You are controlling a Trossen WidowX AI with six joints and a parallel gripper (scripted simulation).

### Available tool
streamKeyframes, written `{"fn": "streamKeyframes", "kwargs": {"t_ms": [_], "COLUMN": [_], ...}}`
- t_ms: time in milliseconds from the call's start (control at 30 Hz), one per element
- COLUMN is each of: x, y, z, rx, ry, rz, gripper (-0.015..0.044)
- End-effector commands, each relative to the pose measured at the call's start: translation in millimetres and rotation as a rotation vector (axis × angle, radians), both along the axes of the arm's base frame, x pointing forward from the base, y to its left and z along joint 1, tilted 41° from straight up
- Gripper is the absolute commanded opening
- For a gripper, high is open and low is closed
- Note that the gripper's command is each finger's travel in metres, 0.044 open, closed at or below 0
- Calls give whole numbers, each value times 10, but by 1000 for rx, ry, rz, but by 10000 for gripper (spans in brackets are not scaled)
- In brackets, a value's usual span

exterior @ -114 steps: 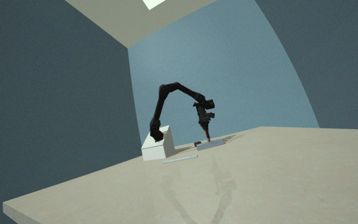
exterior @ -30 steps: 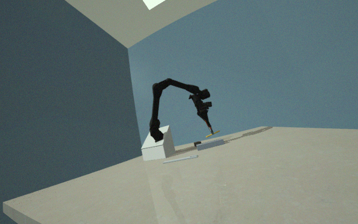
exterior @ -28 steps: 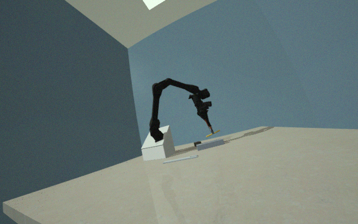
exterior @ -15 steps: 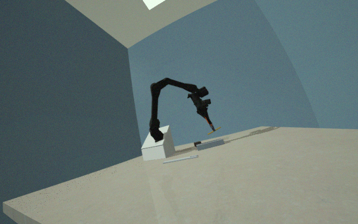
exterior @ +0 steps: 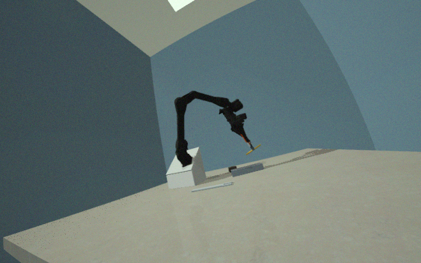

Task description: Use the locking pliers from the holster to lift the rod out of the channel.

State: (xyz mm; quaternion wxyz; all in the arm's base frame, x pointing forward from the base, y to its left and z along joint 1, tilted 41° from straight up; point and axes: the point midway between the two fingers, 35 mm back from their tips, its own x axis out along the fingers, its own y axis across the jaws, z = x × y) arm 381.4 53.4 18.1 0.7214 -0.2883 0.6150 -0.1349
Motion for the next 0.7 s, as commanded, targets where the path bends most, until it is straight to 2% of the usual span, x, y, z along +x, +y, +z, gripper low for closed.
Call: {"fn": "streamKeyframes", "kwargs": {"t_ms": [0,667], "x": [31,67], "y": [74,152], "z": [77,158], "rx": [4,12], "ry": [-31,-71], "rz": [28,59], "gripper": [102,102]}}
